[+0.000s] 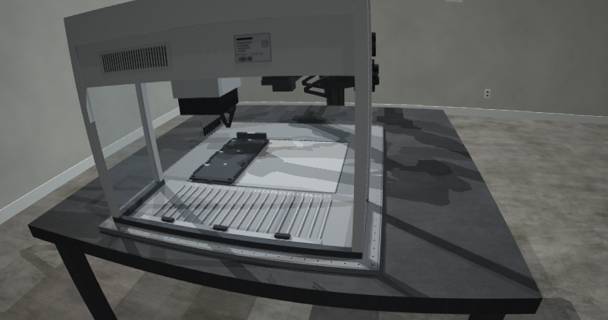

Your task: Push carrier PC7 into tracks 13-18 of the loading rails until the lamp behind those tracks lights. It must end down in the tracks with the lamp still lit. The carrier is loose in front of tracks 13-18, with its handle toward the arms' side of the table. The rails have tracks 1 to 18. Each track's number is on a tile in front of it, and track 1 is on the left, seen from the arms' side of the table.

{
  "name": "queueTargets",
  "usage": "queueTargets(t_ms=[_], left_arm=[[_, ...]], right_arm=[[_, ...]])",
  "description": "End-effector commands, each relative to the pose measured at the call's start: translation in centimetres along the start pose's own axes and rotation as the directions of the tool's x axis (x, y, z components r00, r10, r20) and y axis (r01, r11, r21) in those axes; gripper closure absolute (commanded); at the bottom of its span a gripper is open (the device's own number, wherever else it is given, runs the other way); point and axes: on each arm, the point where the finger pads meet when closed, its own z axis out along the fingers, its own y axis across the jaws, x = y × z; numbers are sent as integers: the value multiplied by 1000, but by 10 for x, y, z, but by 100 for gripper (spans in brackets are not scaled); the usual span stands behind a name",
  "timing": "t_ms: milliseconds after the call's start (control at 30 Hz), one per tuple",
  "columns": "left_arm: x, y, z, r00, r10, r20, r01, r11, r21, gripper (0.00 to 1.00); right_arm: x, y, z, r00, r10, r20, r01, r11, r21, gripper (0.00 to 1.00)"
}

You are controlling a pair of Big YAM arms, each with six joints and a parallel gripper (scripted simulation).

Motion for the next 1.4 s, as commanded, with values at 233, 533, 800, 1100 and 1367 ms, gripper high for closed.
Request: queueTargets(t_ms=[233,533,800,1100,1367], left_arm=[[-9,9,7,995,101,-11,-101,995,15,0],[-10,13,15,990,120,-73,-116,992,53,0],[-13,12,17,987,121,-102,-114,991,74,0],[-23,8,20,979,140,-149,-122,985,121,0],[-30,0,19,974,144,-177,-117,981,154,0]], right_arm=[[12,19,-35,997,76,30,-71,988,-140,100],[72,-5,-34,987,159,9,-148,934,-325,100],[91,-14,-34,987,158,8,-143,916,-374,100],[97,-17,-32,991,131,21,-113,916,-385,100],[97,-14,-33,991,130,22,-111,914,-391,100]])
